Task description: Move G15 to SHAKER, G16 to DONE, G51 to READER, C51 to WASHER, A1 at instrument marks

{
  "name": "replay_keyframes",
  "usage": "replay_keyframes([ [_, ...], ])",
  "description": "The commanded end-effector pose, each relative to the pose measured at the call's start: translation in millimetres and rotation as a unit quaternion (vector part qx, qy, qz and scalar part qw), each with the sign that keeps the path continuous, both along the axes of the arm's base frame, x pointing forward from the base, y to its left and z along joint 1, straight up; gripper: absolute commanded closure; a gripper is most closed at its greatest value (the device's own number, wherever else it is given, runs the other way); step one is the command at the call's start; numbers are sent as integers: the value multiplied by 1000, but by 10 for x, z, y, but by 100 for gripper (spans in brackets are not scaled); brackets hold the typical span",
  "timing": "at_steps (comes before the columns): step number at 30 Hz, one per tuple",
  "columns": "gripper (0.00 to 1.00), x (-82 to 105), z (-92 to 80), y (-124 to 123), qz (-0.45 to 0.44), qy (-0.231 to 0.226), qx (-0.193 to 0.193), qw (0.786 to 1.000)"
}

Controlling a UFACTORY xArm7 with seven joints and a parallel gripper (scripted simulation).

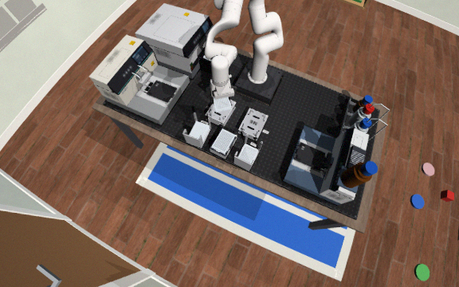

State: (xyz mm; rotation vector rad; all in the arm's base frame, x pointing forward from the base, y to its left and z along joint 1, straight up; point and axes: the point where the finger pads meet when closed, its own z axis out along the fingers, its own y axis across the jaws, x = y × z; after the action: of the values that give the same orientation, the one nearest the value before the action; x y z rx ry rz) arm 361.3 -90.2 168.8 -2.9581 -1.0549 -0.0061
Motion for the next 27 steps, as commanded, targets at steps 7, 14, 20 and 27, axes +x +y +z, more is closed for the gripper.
replay_keyframes([
  [7, 100, -8, 14, -365, 56, -2, 0, 998],
  [14, 100, -17, 14, -532, 61, -2, 0, 998],
  [20, 100, -27, 13, -697, 78, -2, 0, 997],
  [27, 100, -40, 12, -931, 119, -2, -1, 993],
])
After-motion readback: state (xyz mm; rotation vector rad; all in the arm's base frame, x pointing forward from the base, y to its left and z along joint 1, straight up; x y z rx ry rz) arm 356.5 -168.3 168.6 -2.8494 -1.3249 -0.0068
